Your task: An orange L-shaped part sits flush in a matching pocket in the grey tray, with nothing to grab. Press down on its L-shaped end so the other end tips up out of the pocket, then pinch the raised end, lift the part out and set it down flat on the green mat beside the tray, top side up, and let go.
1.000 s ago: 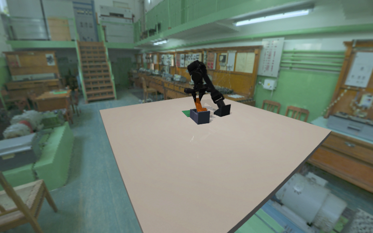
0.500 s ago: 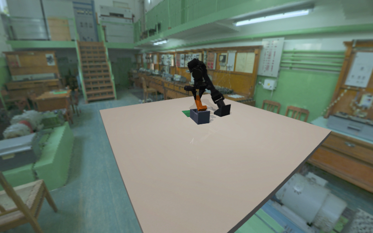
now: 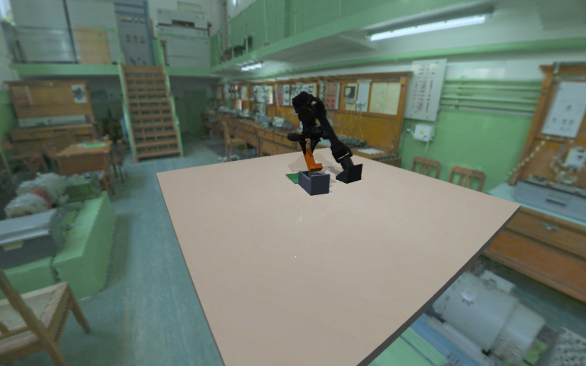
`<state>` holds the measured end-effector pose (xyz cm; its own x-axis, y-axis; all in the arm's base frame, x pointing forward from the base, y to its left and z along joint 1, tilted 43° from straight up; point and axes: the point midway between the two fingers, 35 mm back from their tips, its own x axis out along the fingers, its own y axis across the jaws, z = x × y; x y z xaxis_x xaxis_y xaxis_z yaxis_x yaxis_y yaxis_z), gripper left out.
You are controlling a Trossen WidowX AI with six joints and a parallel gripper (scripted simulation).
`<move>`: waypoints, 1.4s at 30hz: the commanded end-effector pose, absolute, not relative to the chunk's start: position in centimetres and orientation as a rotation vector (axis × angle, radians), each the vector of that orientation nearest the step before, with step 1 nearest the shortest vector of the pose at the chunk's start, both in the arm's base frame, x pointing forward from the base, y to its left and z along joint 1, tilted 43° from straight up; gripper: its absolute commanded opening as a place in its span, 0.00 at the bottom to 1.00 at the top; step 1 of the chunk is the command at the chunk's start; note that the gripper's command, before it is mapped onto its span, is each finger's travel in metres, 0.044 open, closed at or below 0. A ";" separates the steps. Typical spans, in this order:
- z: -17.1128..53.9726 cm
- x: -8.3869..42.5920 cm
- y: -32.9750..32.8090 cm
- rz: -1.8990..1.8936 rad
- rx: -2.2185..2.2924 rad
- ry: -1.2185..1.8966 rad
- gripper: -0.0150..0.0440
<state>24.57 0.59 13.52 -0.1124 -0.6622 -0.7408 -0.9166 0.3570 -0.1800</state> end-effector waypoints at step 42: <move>19.5 19.9 -5.4 0.428 -1.422 1.727 0.25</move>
